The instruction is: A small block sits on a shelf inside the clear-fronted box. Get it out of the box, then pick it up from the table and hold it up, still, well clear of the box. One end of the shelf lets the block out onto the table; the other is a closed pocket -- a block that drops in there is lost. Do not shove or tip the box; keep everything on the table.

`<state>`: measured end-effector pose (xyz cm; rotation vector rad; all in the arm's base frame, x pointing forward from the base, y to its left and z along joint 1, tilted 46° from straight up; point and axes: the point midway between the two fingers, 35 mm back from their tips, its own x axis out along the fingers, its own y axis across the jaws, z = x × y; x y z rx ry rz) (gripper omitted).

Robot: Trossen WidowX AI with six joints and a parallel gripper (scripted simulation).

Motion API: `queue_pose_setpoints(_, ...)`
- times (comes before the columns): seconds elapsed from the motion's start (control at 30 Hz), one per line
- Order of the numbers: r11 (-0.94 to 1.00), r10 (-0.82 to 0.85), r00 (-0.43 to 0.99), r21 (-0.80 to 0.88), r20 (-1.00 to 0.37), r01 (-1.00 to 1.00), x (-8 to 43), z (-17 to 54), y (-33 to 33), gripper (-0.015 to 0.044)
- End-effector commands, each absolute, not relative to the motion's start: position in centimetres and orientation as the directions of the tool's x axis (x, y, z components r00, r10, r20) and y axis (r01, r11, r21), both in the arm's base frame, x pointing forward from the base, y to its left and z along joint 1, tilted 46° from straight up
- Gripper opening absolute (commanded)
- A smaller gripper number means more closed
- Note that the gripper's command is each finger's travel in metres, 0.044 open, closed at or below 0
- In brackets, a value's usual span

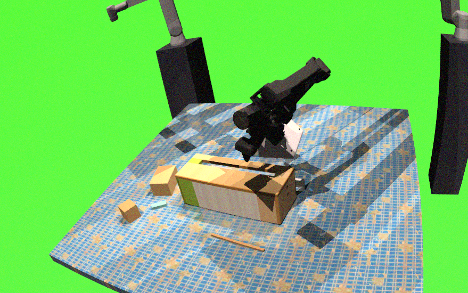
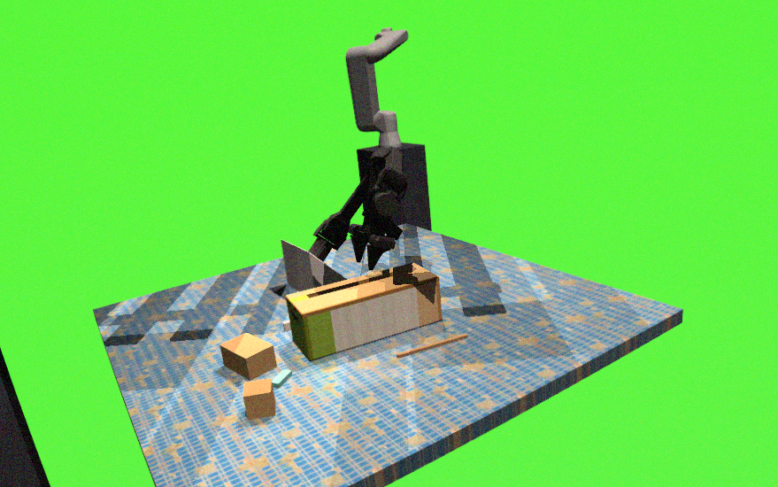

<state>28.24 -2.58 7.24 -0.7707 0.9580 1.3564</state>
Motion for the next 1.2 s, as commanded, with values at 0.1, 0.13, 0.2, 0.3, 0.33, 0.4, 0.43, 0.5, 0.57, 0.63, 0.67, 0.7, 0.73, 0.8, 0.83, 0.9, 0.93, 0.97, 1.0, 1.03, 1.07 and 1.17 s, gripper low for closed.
queue_pose_setpoints(0.1,0.086,0.445,-0.039,0.086,-0.895,-0.993,28.3,6.4,-1.7,0.0400)
queue_pose_setpoints(0.13,0.086,0.444,-0.039,0.086,-0.895,-0.993,28.3,6.3,-1.6,0.0400)
queue_pose_setpoints(0.2,0.086,0.444,-0.039,0.086,-0.895,-0.993,28.4,6.0,-1.3,0.0400)
queue_pose_setpoints(0.3,0.086,0.444,-0.038,0.086,-0.895,-0.993,28.4,5.7,-1.0,0.0400)
queue_pose_setpoints(0.33,0.086,0.444,-0.038,0.086,-0.895,-0.993,28.4,5.6,-0.9,0.0400)
queue_pose_setpoints(0.4,0.086,0.445,-0.038,0.085,-0.895,-0.993,28.4,5.3,-0.6,0.0400)
queue_pose_setpoints(0.43,0.086,0.445,-0.038,0.085,-0.895,-0.993,28.5,5.2,-0.5,0.0400)
queue_pose_setpoints(0.5,0.086,0.445,-0.038,0.085,-0.895,-0.993,28.5,5.0,-0.3,0.0400)
queue_pose_setpoints(0.57,0.086,0.445,-0.038,0.085,-0.895,-0.993,28.5,4.7,-0.1,0.0400)
queue_pose_setpoints(0.63,0.086,0.445,-0.038,0.085,-0.895,-0.993,28.5,4.5,0.2,0.0400)
queue_pose_setpoints(0.67,0.086,0.445,-0.038,0.085,-0.895,-0.993,28.5,4.4,0.3,0.0400)
queue_pose_setpoints(0.7,0.086,0.445,-0.038,0.085,-0.895,-0.993,28.5,4.3,0.4,0.0400)
queue_pose_setpoints(0.73,0.086,0.445,-0.038,0.085,-0.895,-0.993,28.5,4.1,0.5,0.0400)
queue_pose_setpoints(0.8,0.086,0.445,-0.038,0.085,-0.895,-0.993,28.5,3.9,0.7,0.0400)
queue_pose_setpoints(0.83,0.086,0.446,-0.038,0.085,-0.894,-0.993,28.5,3.8,0.8,0.0400)
queue_pose_setpoints(0.9,0.086,0.446,-0.038,0.085,-0.894,-0.993,28.5,3.5,1.1,0.0400)
queue_pose_setpoints(0.93,0.086,0.446,-0.038,0.085,-0.894,-0.993,28.5,3.4,1.2,0.0400)
queue_pose_setpoints(0.97,0.086,0.446,-0.038,0.085,-0.894,-0.993,28.5,3.3,1.3,0.0400)
queue_pose_setpoints(1.0,0.086,0.446,-0.038,0.085,-0.894,-0.993,28.5,3.2,1.4,0.0400)
queue_pose_setpoints(1.03,0.086,0.446,-0.038,0.085,-0.894,-0.993,28.5,3.1,1.5,0.0400)
queue_pose_setpoints(1.07,0.086,0.447,-0.038,0.085,-0.894,-0.993,28.5,2.9,1.6,0.0400)
queue_pose_setpoints(1.17,0.086,0.447,-0.038,0.085,-0.894,-0.993,28.4,2.6,2.0,0.0400)
